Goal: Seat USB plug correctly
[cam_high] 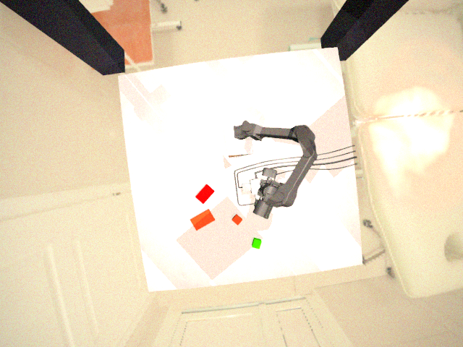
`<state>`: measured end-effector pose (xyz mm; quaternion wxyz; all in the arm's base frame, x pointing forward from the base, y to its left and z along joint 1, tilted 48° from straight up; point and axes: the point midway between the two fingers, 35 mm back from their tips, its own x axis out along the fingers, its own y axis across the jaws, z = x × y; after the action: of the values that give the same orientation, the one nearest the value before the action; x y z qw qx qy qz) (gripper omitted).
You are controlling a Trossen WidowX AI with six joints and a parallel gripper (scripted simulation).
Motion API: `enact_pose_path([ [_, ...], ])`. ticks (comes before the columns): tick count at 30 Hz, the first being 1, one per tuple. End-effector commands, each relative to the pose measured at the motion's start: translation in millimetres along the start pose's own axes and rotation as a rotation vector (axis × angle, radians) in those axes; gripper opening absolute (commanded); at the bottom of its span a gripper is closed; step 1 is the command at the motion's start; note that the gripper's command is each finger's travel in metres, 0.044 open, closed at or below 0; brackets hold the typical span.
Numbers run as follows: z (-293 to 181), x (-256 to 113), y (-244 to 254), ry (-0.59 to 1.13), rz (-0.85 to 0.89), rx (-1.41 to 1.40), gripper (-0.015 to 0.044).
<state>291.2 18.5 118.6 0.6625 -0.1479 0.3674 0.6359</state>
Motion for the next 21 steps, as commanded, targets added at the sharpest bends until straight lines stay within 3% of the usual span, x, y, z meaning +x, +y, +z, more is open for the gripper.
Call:
enact_pose_path([
  [1,-0.2,0.1,-0.1,0.001,-0.001,0.111,0.0],
  [21,-0.2,0.1,-0.1,0.0,-0.001,0.635,0.0],
])
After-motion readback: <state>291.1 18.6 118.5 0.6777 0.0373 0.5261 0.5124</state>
